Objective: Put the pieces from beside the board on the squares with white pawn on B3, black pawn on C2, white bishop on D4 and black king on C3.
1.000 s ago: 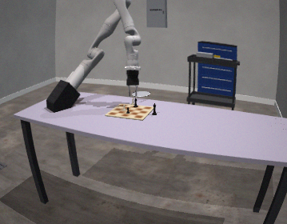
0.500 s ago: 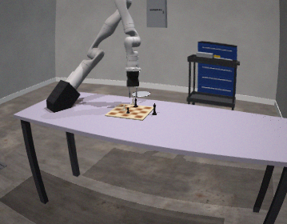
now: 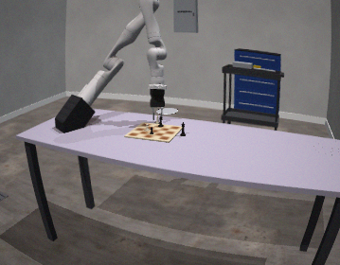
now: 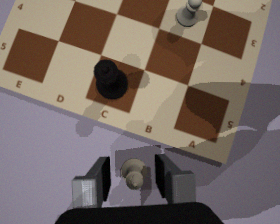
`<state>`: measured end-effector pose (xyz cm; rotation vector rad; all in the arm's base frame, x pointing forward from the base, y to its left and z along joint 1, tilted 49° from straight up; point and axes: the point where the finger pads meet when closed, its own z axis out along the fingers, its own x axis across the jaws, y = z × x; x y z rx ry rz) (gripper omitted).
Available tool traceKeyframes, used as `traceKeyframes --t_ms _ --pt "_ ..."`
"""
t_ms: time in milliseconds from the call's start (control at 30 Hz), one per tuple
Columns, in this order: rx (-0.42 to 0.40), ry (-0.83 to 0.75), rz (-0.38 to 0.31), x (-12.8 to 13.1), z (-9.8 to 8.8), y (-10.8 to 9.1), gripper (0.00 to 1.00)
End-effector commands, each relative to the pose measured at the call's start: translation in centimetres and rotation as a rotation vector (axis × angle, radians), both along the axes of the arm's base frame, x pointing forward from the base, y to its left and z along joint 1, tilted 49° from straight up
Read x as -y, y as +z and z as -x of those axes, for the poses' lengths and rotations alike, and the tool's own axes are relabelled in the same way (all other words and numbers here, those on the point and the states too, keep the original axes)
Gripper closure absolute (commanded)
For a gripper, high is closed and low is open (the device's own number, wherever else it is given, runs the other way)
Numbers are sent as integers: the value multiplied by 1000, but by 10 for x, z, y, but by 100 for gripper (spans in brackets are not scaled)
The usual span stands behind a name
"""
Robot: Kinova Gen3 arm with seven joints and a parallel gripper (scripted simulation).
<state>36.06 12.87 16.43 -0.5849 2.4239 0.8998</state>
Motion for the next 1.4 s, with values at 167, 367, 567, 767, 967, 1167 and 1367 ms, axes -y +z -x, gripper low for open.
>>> traceKeyframes --t_ms 167,367,567,767,967,1167,1367 --pt "-3 14 -6 -7 2 -2 27" --pt "-3 14 -6 -7 2 -2 27" --pt "-3 14 -6 -7 2 -2 27" --pt "-3 14 -6 -7 2 -2 27" --pt "-3 14 -6 -7 2 -2 27" --pt "-3 14 -6 -7 2 -2 27" --pt "-3 14 -6 -7 2 -2 100"
